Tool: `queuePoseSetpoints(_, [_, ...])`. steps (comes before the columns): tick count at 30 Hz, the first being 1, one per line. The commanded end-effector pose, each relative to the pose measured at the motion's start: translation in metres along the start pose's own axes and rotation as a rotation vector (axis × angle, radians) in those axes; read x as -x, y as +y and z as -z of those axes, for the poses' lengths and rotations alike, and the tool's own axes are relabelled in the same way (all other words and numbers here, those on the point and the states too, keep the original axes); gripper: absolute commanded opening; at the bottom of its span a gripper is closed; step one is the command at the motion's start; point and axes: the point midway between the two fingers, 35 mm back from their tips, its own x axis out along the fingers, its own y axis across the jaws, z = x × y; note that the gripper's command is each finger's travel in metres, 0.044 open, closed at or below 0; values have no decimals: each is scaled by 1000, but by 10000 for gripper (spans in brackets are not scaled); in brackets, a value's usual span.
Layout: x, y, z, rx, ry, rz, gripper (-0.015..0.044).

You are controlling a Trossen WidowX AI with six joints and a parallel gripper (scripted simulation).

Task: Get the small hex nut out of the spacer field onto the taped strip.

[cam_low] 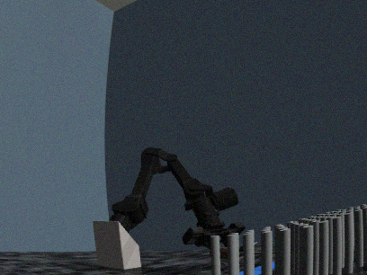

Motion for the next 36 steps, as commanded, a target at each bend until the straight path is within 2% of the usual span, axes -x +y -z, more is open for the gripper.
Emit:
queuePoseSetpoints(1, [-2, -1, 3, 1, 4, 0, 0])
queuePoseSetpoints(36, [-13, -3, 20, 5, 5, 3, 0])
